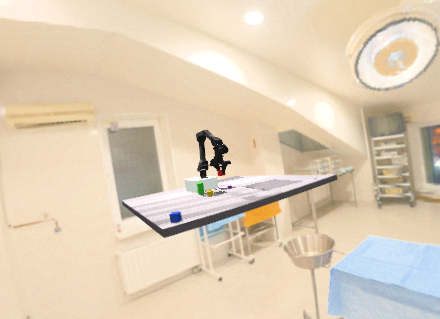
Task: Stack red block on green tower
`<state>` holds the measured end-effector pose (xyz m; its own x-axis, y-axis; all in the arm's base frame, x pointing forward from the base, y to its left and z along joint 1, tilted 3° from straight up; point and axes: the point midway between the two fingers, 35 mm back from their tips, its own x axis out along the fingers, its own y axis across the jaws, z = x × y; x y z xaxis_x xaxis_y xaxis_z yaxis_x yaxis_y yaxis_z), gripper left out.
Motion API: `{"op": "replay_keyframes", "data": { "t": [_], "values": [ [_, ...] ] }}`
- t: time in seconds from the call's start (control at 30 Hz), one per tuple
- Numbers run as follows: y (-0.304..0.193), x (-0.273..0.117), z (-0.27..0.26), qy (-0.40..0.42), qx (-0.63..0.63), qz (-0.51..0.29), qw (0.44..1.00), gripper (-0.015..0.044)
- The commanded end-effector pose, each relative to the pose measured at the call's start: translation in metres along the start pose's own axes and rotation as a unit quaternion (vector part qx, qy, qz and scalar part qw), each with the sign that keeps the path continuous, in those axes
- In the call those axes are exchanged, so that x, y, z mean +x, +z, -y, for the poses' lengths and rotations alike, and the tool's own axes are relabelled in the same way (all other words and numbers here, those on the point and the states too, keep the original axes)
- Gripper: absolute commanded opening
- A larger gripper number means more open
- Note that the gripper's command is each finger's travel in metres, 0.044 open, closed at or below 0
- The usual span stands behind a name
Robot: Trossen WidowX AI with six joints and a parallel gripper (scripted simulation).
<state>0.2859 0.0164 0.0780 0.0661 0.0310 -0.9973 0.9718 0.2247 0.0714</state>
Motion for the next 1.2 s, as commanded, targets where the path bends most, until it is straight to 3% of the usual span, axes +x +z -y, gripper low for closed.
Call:
{"op": "replay_keyframes", "data": {
  "t": [0.0, 1.17],
  "values": [
    [0.017, -0.003, 0.01, 0.002, 0.001, 0.001, 1.0, 0.0],
    [0.122, -0.002, 0.124, -0.003, 0.001, 0.005, 1.0, 0.0]
  ]
}}
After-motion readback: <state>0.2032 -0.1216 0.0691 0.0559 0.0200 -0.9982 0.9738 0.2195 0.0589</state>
